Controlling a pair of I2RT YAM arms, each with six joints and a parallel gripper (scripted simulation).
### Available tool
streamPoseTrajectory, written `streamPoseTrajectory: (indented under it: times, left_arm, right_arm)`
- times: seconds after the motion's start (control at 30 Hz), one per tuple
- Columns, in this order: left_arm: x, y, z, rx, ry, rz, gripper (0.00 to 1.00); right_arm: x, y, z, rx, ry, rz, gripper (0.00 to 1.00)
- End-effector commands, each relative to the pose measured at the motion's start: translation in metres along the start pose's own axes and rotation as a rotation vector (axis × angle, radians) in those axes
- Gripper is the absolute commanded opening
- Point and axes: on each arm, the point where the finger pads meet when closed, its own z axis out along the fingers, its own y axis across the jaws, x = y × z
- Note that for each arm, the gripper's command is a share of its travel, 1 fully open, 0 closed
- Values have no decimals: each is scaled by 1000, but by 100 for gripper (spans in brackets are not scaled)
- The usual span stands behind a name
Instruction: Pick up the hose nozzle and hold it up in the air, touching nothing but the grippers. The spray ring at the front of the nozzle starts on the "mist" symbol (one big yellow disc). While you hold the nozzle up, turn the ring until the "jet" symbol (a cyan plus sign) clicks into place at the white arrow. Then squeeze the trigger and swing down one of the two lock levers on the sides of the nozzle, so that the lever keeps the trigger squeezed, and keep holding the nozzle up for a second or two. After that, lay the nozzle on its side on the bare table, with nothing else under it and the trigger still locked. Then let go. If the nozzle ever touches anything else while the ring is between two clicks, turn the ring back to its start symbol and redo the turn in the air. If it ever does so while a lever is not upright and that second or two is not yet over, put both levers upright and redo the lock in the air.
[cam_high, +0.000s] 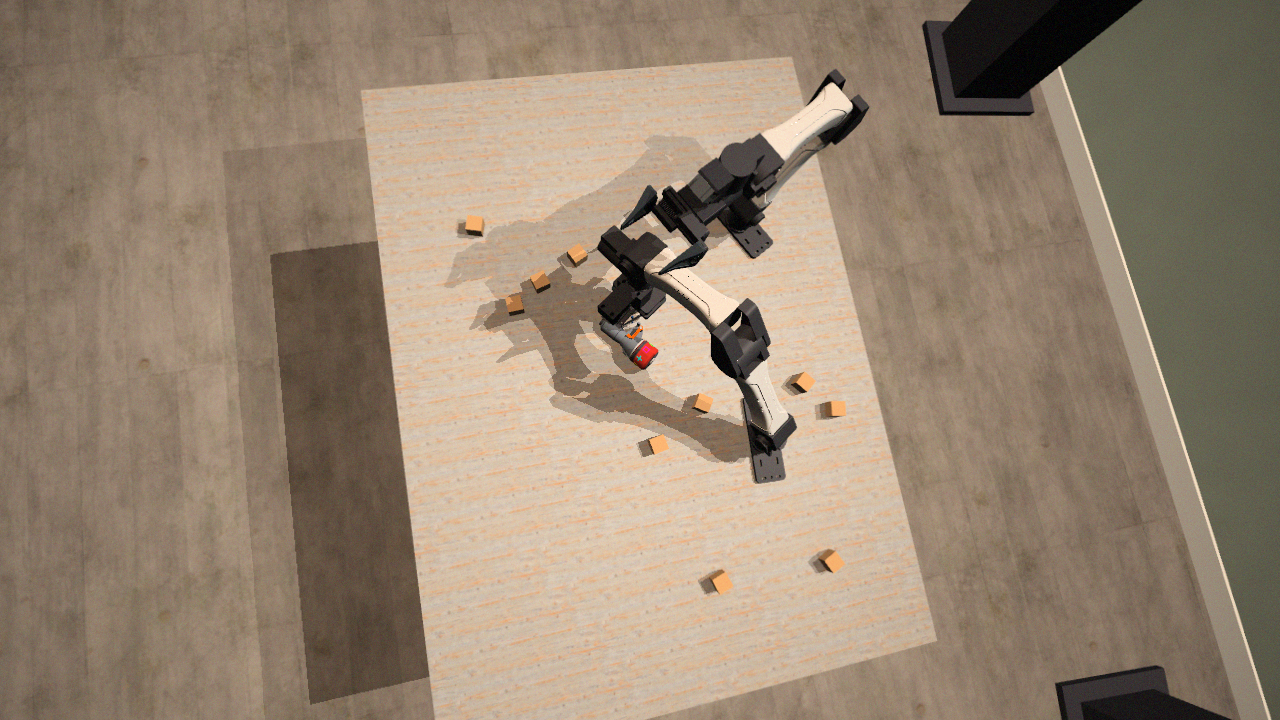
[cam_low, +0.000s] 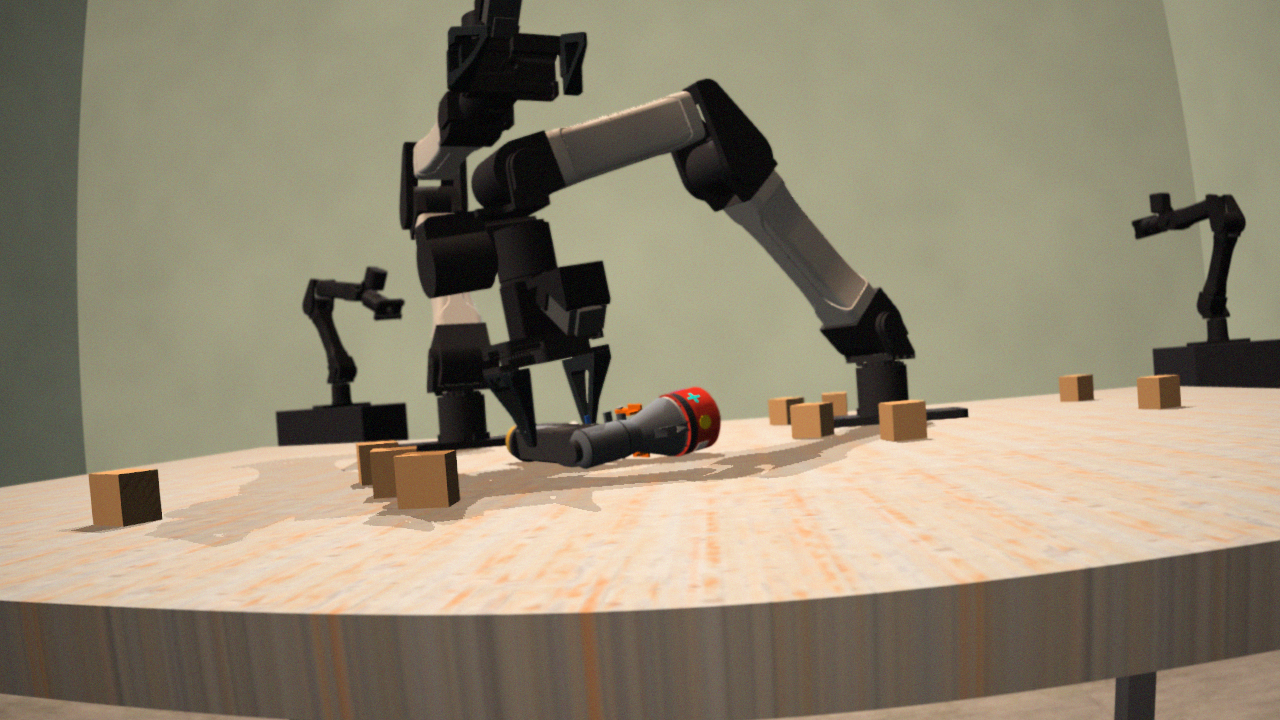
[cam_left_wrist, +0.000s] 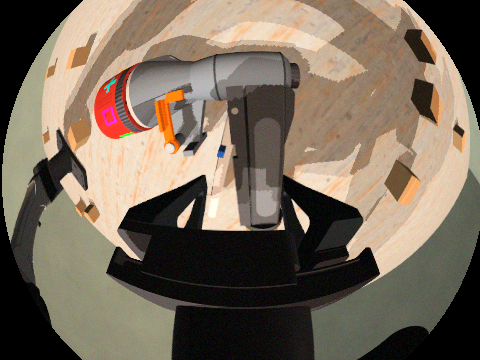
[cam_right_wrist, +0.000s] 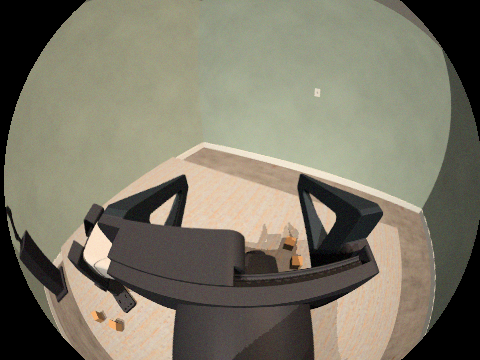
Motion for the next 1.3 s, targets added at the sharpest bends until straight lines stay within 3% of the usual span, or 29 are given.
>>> streamPoseTrajectory:
  times: [0.0, 0.1, 0.13, 0.4, 0.43, 0.57, 0.6, 0.77, 1.27]
  left_arm:
    - [4, -3, -22, 46, -6, 7, 64]
    - [4, -4, -15, 29, -7, 7, 64]
    - [3, 5, -34, 26, -7, 7, 64]
    - [-1, 8, -55, 8, -1, 0, 64]
    - [3, 3, -34, 4, -8, 7, 64]
    - [3, 11, -23, -44, -9, 8, 64]
    - [0, -3, -41, 42, -3, 1, 64]
    - [2, -7, -34, 18, -3, 8, 64]
    - [-4, -51, -38, 102, 7, -8, 64]
  right_arm:
    - [-4, 0, 1, -5, -15, -8, 100]
    - [-4, 0, 1, -5, -15, -8, 100]
    - [-4, 0, 1, -5, -15, -8, 100]
    - [-4, 0, -1, -1, -13, -1, 100]
    - [-4, 0, 1, -5, -15, -8, 100]
    - [-4, 0, 1, -5, -15, -8, 100]
    - [-6, 0, 0, -3, -19, -4, 100]
    - [-4, 0, 1, -5, -15, -8, 100]
    - [-4, 0, 1, -5, -15, -8, 100]
